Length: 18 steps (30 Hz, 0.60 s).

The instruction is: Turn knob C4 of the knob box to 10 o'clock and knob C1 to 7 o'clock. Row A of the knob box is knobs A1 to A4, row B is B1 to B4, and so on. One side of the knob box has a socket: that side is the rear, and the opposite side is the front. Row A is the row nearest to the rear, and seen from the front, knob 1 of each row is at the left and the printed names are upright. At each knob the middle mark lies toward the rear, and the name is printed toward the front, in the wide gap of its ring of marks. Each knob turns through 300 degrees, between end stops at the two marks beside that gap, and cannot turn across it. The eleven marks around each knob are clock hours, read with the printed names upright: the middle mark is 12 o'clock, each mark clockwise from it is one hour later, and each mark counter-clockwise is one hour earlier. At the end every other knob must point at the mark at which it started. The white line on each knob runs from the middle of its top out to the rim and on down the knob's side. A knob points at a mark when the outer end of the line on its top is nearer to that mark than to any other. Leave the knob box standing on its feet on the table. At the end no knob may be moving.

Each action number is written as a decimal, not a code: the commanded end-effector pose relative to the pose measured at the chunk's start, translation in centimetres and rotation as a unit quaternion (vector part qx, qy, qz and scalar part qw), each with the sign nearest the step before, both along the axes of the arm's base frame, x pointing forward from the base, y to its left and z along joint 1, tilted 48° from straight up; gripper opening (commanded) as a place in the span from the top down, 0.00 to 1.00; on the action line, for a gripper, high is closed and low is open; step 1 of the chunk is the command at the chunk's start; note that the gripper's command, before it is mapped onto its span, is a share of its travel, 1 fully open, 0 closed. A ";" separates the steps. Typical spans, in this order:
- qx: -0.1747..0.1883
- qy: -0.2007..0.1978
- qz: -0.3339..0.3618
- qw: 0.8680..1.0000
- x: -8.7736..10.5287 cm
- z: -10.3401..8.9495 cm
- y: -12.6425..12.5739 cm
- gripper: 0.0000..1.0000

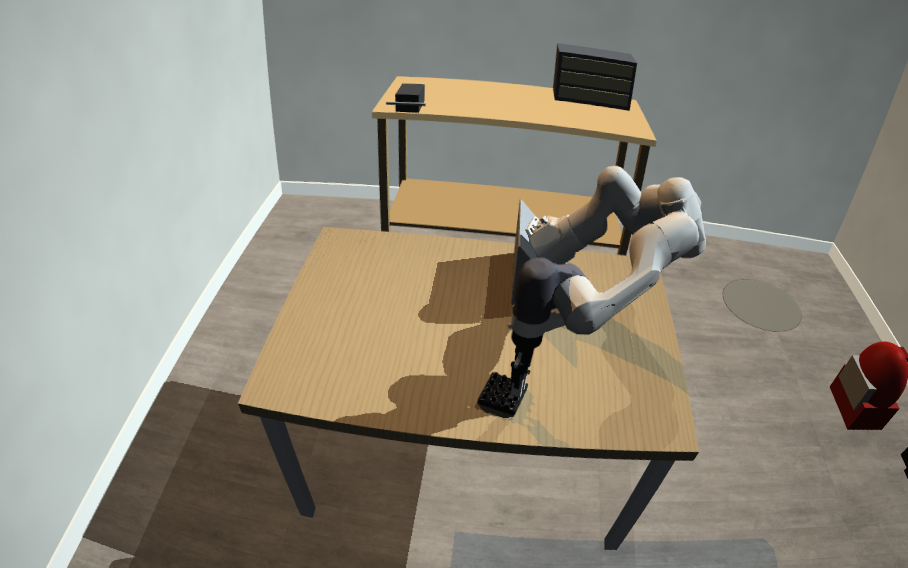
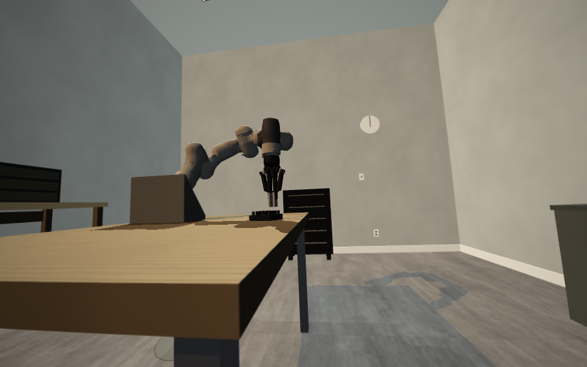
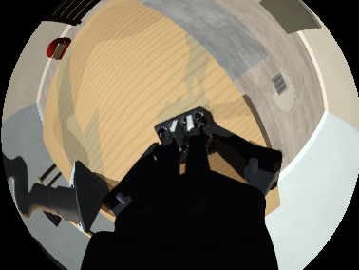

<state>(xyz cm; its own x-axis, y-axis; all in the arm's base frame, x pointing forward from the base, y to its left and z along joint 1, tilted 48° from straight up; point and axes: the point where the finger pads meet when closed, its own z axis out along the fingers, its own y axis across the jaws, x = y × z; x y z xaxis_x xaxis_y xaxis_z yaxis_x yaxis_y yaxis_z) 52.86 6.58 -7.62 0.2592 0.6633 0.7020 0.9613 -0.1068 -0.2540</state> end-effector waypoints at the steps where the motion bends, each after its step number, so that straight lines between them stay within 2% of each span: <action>1: -0.001 -0.002 0.000 1.000 0.0 -0.4 0.2 0.88; 18: -0.001 -0.002 0.000 1.000 -0.1 -0.8 0.7 0.88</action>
<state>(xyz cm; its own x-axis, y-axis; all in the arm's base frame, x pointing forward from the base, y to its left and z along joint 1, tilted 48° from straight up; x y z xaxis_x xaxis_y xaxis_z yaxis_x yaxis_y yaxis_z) 52.88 7.13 -8.19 0.2584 0.6642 0.7014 0.9617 -0.1085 -0.2516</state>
